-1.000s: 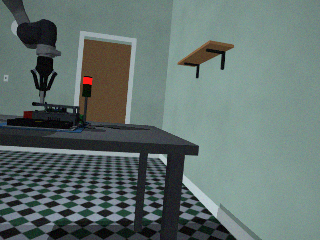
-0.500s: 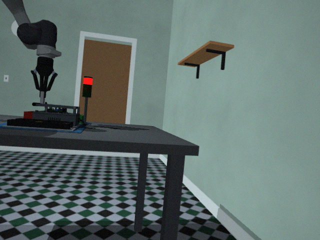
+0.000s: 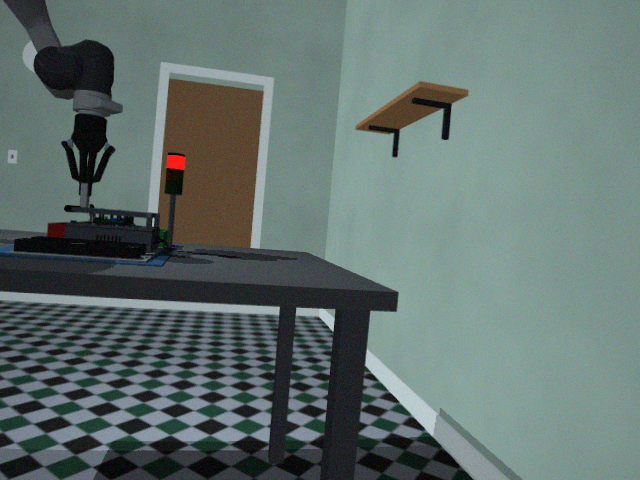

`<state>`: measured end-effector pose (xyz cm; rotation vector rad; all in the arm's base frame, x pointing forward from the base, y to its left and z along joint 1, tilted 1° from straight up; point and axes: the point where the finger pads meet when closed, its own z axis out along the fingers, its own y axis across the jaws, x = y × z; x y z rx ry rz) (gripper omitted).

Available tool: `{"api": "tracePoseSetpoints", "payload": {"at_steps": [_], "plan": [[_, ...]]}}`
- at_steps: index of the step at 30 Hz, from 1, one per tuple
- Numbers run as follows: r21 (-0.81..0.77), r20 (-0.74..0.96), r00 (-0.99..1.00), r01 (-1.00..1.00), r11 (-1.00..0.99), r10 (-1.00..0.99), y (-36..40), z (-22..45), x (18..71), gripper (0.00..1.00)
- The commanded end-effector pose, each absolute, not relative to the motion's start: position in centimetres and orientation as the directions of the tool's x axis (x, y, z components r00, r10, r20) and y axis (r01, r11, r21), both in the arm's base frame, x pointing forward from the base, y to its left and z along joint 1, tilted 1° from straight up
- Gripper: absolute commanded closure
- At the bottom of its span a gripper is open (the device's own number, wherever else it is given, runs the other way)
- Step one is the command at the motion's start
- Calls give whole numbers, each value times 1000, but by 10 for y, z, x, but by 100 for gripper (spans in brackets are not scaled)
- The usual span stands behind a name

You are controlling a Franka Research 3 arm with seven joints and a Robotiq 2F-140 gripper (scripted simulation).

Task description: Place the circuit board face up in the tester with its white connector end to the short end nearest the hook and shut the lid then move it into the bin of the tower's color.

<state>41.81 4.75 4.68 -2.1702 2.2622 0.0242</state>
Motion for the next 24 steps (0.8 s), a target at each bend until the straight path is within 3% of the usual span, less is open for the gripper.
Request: {"api": "tracePoseSetpoints", "payload": {"at_steps": [1,24], "plan": [[6,-16,-35,-999,35,-999,49,44,417,100],[6,-16,-35,-999,35,-999,49,42,417,100]]}}
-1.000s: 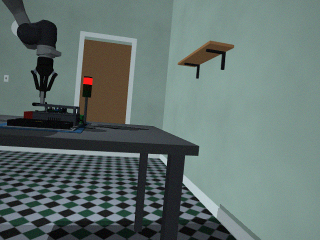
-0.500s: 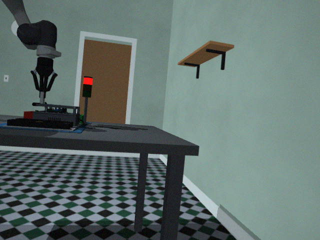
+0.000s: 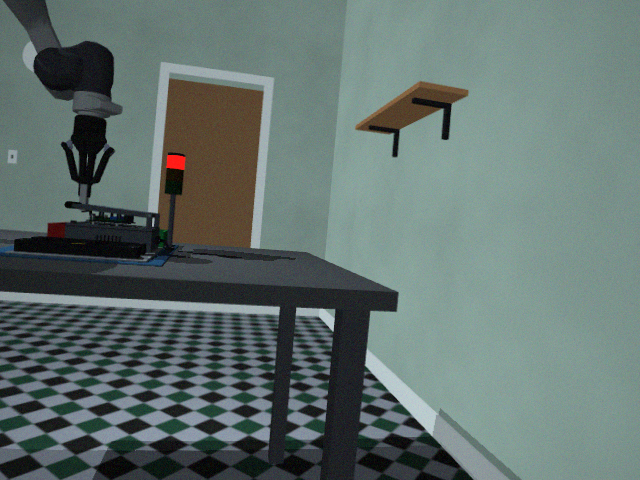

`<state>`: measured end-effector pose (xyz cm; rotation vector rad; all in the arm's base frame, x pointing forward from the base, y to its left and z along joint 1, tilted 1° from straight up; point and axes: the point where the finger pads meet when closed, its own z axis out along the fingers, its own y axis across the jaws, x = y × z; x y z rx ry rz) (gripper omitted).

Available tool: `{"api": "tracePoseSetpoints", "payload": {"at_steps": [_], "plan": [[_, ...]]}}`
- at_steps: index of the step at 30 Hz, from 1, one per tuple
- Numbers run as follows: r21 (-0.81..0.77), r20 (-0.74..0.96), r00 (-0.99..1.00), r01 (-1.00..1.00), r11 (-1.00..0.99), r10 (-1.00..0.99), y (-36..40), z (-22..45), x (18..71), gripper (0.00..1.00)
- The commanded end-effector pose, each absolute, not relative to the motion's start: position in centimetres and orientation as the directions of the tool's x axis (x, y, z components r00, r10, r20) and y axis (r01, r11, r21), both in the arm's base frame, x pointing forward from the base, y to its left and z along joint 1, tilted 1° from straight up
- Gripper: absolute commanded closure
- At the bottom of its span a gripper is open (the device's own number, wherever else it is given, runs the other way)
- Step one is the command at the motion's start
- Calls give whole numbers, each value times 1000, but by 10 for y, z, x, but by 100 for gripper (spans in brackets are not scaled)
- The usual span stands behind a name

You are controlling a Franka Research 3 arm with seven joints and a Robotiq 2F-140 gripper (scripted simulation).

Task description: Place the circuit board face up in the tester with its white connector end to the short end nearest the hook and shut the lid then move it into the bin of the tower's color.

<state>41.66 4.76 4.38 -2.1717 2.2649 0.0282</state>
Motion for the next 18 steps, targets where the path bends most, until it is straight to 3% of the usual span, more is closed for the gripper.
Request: {"api": "tracePoseSetpoints", "payload": {"at_steps": [1,9,18], "plan": [[6,-16,-35,-999,35,-999,49,42,417,100],[6,-16,-35,-999,35,-999,49,47,417,100],[6,-16,-35,-999,35,-999,48,98,418,100]]}}
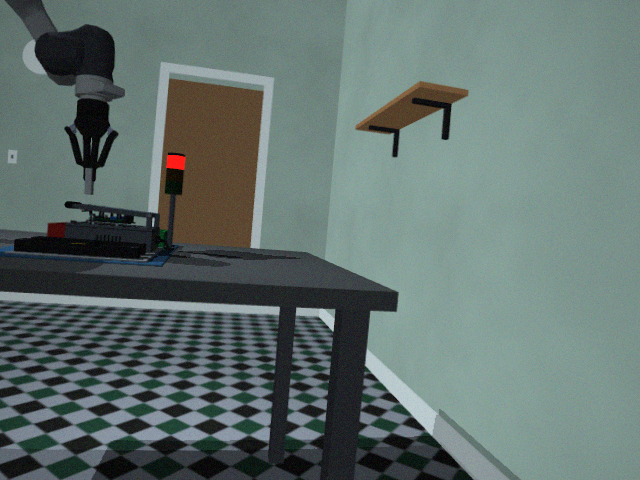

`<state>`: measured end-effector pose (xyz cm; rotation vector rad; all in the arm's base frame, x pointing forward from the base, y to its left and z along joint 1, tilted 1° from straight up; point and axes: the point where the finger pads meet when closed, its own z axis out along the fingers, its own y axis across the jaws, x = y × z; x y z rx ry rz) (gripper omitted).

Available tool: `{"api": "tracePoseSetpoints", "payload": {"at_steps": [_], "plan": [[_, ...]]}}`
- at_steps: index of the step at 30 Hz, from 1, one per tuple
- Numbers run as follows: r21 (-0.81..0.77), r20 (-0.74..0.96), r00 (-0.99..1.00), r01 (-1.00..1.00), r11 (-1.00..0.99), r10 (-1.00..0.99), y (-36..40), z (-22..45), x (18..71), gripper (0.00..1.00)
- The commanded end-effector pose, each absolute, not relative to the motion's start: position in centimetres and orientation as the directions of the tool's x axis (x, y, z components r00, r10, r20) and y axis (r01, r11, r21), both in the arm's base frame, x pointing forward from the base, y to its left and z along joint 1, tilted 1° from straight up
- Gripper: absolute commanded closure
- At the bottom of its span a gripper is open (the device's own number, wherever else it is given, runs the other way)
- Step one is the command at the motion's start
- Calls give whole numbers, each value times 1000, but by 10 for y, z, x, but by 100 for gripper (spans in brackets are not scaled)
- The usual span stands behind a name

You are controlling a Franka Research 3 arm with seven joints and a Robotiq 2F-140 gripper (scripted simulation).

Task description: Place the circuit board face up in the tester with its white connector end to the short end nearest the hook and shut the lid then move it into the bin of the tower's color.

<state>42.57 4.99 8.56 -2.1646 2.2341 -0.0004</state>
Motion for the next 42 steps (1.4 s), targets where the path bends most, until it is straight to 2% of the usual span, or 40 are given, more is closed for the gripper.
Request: {"api": "tracePoseSetpoints", "payload": {"at_steps": [1,29,30,42], "plan": [[6,-16,-35,-999,35,-999,48,102,418,100],[6,-16,-35,-999,35,-999,48,108,418,100],[6,-16,-35,-999,35,-999,48,108,418,84],[6,-16,-35,-999,35,-999,48,108,418,84]]}}
